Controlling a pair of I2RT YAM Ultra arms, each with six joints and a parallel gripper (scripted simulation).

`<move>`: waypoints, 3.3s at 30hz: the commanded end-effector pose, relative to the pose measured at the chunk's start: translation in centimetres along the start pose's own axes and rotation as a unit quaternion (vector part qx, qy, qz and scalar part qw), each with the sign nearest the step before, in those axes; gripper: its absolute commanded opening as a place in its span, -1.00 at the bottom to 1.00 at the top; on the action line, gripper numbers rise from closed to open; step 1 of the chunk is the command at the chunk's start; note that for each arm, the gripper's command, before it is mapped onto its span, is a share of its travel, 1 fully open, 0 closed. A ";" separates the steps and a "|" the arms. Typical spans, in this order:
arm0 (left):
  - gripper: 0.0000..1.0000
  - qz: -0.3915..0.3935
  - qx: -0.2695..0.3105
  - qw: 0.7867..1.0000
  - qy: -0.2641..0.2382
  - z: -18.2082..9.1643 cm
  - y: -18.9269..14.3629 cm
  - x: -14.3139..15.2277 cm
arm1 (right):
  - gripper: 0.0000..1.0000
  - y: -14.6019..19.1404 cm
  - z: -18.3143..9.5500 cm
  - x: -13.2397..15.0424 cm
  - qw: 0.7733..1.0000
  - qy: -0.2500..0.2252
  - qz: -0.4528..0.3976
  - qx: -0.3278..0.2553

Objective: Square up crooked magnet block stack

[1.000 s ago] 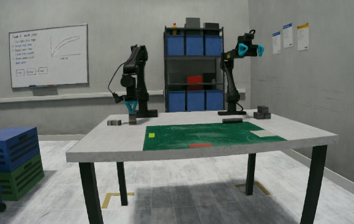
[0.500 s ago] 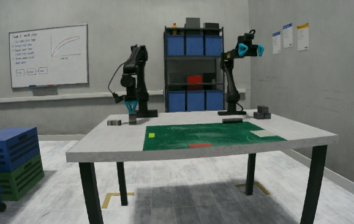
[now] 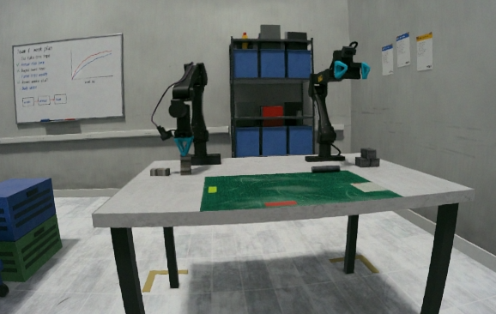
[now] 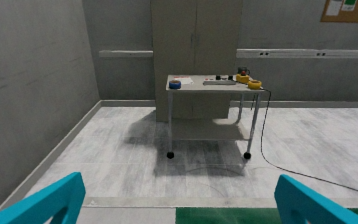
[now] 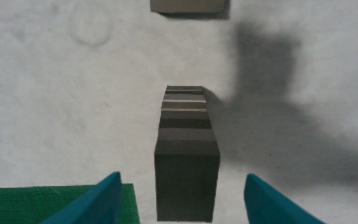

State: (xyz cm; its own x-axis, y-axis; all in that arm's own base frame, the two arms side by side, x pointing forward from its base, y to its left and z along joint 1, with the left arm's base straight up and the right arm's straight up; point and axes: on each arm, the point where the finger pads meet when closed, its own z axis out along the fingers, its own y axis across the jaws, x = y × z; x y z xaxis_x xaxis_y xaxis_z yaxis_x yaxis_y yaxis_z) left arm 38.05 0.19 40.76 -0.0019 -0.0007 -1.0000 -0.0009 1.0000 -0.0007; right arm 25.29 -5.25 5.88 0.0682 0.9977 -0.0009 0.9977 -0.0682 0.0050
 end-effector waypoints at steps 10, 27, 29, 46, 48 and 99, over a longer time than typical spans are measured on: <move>1.00 0.004 0.001 1.000 -0.014 -0.9 -0.2 -1.8 | 0.25 -1.6 -2.7 -0.2 1.000 0.001 0.004 0.013; 1.00 0.004 0.001 1.000 -0.014 -0.9 -0.2 -1.8 | 0.54 0.0 -2.9 -0.5 0.954 0.003 -0.300 0.009; 1.00 0.004 0.001 1.000 -0.014 -0.9 -0.2 -1.8 | 0.54 0.1 -2.9 -0.4 0.947 0.004 -0.320 0.008; 1.00 0.004 0.001 1.000 -0.014 -0.9 -0.2 -1.8 | 0.54 0.3 -2.9 -0.4 0.704 0.008 -0.710 0.002; 1.00 0.004 0.001 1.000 -0.014 -0.9 -0.2 -1.8 | 0.54 0.3 -2.9 -0.4 0.683 0.008 -0.730 0.003; 1.00 0.004 0.001 1.000 -0.014 -0.9 -0.2 -1.8 | 0.54 1.5 0.2 0.0 0.709 -0.018 -0.705 -0.020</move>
State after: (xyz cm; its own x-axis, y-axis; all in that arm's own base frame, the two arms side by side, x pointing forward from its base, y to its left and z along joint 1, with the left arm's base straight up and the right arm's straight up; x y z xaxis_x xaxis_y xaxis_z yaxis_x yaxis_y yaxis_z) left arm 38.05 0.19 40.76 -0.0019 -0.0007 -1.0000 -0.0009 1.0000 -0.0007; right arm 24.72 -5.22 4.13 -0.9970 0.0681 0.0356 0.0683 0.9977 0.0034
